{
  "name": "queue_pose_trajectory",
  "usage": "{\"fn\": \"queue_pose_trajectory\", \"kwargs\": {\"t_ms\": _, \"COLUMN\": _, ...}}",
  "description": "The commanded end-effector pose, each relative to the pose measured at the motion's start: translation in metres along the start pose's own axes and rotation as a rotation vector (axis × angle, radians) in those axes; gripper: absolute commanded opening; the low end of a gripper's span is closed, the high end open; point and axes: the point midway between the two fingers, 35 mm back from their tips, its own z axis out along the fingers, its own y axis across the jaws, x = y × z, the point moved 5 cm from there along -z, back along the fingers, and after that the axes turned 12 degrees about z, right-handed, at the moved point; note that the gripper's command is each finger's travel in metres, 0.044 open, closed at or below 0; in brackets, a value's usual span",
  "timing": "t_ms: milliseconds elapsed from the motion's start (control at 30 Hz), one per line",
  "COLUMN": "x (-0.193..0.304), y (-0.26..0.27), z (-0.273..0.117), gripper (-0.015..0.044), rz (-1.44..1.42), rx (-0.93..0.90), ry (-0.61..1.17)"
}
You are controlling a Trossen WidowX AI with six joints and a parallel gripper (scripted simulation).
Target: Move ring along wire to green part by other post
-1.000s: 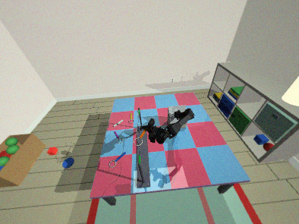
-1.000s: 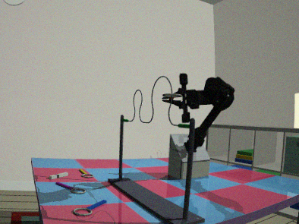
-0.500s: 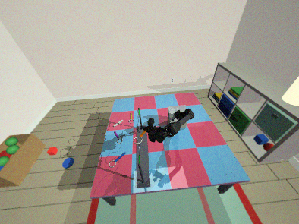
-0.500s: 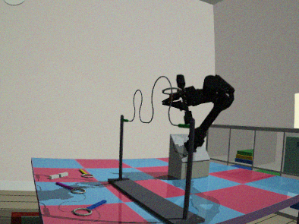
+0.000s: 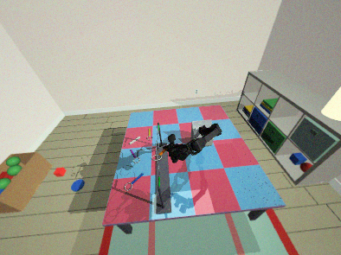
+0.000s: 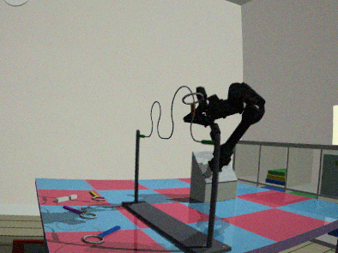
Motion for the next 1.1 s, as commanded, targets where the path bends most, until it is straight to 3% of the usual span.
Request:
{"fn": "queue_pose_trajectory", "kwargs": {"t_ms": 0, "x": -0.0005, "y": -0.0014, "z": -0.0015, "gripper": -0.0150, "rz": 0.051, "rx": -0.026, "ry": -0.005}}
{"fn": "queue_pose_trajectory", "kwargs": {"t_ms": 1067, "x": 0.0019, "y": 0.0051, "z": 0.0003, "gripper": -0.0150, "rz": 0.417, "rx": -0.262, "ry": 0.002}}
